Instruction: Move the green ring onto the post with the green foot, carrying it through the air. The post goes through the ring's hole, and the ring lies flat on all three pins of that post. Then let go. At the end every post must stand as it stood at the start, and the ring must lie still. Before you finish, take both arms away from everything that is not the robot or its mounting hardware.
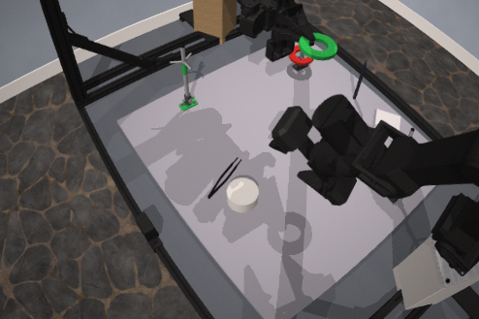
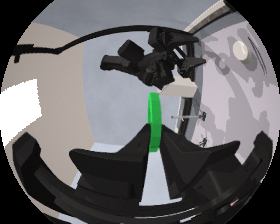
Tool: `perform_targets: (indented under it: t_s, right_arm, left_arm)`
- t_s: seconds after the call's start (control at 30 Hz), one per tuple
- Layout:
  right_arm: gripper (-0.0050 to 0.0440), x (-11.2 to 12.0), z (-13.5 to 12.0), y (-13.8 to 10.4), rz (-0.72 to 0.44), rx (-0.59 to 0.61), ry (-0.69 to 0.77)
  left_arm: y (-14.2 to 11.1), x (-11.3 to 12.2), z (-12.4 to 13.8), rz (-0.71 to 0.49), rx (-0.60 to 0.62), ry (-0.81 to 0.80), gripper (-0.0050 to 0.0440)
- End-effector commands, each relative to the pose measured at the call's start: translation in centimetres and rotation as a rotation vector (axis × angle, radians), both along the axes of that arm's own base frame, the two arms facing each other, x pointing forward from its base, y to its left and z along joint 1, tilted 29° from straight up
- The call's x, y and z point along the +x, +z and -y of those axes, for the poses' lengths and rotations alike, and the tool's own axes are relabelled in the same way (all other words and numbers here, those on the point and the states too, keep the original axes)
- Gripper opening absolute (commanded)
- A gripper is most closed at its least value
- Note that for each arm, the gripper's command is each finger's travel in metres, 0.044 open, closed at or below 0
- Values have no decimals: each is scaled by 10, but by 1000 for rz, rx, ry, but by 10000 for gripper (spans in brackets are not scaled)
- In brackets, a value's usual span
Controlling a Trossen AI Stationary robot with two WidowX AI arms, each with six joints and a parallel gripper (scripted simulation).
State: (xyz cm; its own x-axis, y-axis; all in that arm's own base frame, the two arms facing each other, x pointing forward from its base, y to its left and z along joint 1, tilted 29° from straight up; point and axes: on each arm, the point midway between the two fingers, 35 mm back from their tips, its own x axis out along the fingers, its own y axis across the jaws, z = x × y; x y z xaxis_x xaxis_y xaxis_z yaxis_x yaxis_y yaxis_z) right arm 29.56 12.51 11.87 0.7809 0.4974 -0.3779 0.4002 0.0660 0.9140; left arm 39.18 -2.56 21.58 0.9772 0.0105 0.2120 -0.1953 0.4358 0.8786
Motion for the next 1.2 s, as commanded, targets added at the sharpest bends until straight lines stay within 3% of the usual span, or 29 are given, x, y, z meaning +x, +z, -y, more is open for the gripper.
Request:
perform_targets:
  t_s: [0.0, 0.27, 0.33, 0.37, 0.4, 0.8, 1.17]
  right_arm:
    - [400, 12, 25, -2, 17, 97, -96]
    - [400, 26, 70, 10, 106, 251, -247]
    - [400, 26, 70, 10, 106, 251, -247]
    - [400, 28, 76, 21, 166, 275, -257]
    - [400, 27, 90, 15, 145, 309, -303]
    - [400, 14, 155, 39, 326, 484, -461]
    - [400, 12, 164, 52, 395, 505, -470]
  left_arm:
    - [1, -1, 0, 5, 3, -2, 0]
    - [1, -1, 0, 5, 3, -2, 0]
    - [1, -1, 0, 5, 3, -2, 0]
    - [1, -1, 0, 5, 3, -2, 0]
    - [1, -1, 0, 5, 3, -2, 0]
    - [1, -1, 0, 5, 3, -2, 0]
    - [1, -1, 0, 5, 3, -2, 0]
